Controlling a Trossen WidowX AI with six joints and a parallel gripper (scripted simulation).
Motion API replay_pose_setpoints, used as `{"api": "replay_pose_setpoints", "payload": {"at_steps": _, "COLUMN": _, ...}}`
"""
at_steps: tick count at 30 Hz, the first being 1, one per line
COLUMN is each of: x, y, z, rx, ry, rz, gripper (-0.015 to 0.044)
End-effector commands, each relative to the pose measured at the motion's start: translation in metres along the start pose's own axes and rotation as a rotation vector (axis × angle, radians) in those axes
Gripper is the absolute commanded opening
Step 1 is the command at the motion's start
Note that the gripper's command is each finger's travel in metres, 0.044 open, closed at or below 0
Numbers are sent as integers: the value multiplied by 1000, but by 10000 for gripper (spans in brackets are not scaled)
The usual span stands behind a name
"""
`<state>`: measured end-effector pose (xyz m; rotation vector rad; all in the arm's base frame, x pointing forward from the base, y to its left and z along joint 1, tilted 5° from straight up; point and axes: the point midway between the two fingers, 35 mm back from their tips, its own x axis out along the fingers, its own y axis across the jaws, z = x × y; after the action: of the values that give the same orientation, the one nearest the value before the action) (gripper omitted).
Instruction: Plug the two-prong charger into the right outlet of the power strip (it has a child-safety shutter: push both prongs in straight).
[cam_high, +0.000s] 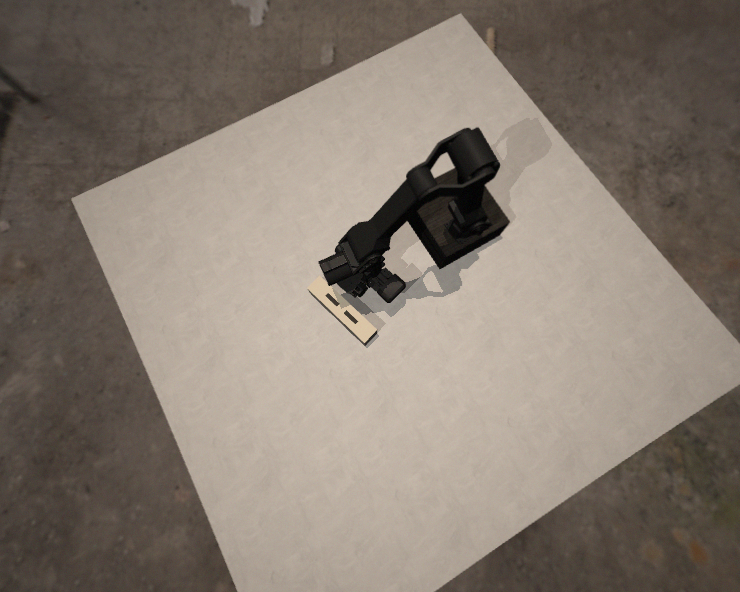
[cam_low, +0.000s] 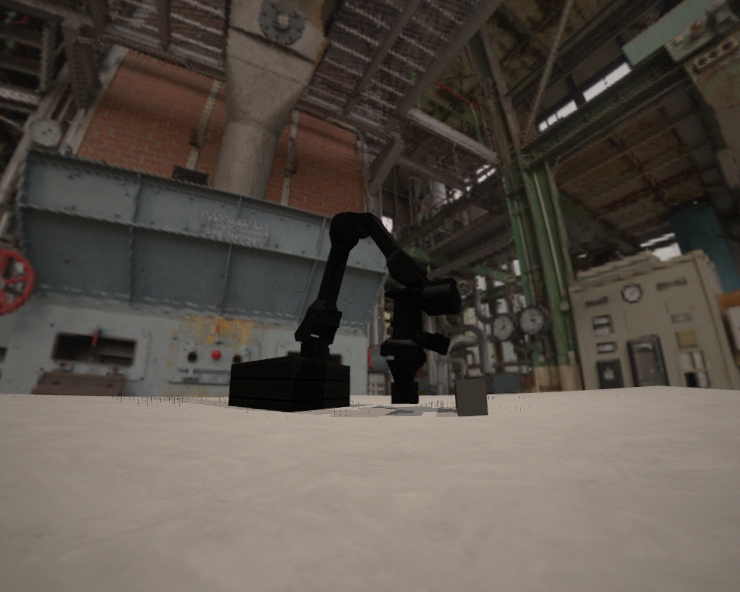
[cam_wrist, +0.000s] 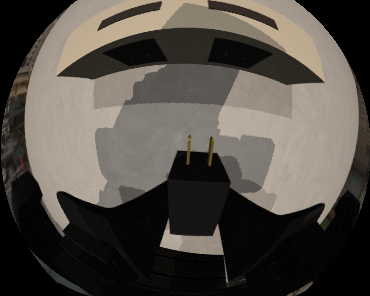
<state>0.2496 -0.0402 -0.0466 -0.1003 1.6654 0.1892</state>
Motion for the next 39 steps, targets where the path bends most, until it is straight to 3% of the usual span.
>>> {"api": "replay_pose_setpoints", "payload": {"at_steps": 1, "x": 3, "y": -10, "z": -2, "rx": -8, "ry": 1, "rz": -5, "gripper": 0}}
{"api": "replay_pose_setpoints", "payload": {"at_steps": 39, "x": 3, "y": -20, "z": 36, "rx": -18, "ry": -1, "rz": -5, "gripper": 0}}
